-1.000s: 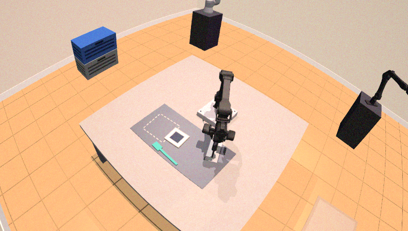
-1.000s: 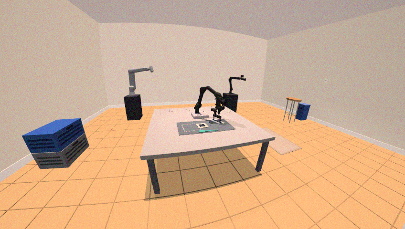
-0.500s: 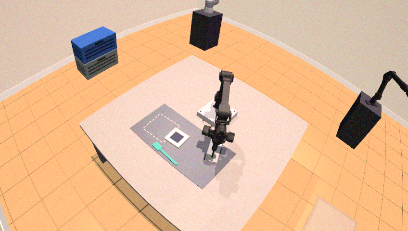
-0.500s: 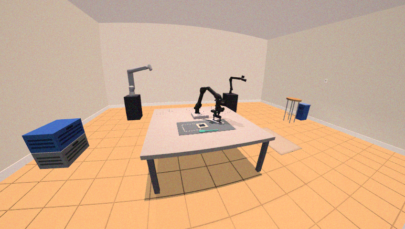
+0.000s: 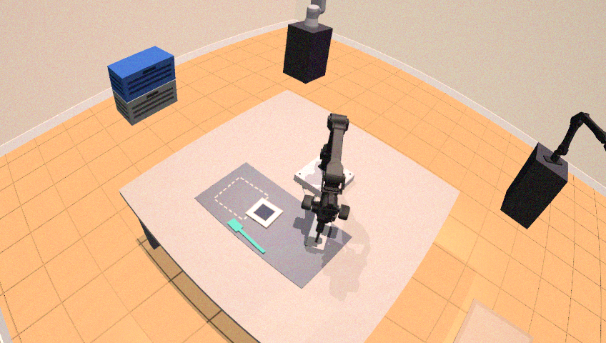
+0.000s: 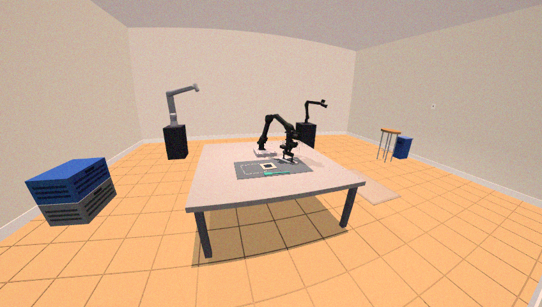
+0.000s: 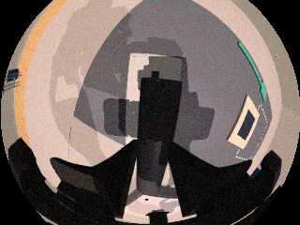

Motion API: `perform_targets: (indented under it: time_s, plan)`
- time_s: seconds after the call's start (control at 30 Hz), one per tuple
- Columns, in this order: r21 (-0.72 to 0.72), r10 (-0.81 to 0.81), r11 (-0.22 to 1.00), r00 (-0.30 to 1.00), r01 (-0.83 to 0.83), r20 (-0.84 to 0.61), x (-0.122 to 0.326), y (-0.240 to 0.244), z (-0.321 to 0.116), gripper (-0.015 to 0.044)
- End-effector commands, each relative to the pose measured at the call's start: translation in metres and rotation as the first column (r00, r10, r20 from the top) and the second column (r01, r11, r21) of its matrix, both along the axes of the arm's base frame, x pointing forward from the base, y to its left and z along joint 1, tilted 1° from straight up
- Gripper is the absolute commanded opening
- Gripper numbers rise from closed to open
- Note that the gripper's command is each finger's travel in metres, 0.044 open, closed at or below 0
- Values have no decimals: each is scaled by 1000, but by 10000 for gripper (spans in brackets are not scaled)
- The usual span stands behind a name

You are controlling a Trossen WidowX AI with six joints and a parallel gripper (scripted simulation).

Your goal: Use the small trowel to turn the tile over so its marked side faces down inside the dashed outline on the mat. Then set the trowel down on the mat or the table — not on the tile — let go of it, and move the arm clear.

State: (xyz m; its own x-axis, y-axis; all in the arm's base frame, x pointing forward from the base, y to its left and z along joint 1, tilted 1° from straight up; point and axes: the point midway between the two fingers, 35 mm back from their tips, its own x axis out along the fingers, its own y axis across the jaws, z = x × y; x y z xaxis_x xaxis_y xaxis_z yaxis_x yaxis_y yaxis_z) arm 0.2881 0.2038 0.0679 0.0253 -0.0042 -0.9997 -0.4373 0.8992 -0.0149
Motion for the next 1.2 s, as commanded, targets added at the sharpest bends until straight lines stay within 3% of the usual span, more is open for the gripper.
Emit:
perform_targets:
  time_s: [0.0,0.27,0.6,1.17]
  plan:
    - [2,3,1000,1000,-3,0,0,0,0,130]
    - [2,-17,1000,1000,17,0,0,0,0,130]
    - [10,-305,952,952,305,-1,0,0,0,130]
    - [21,-721,693,693,721,-6,0,0,0,130]
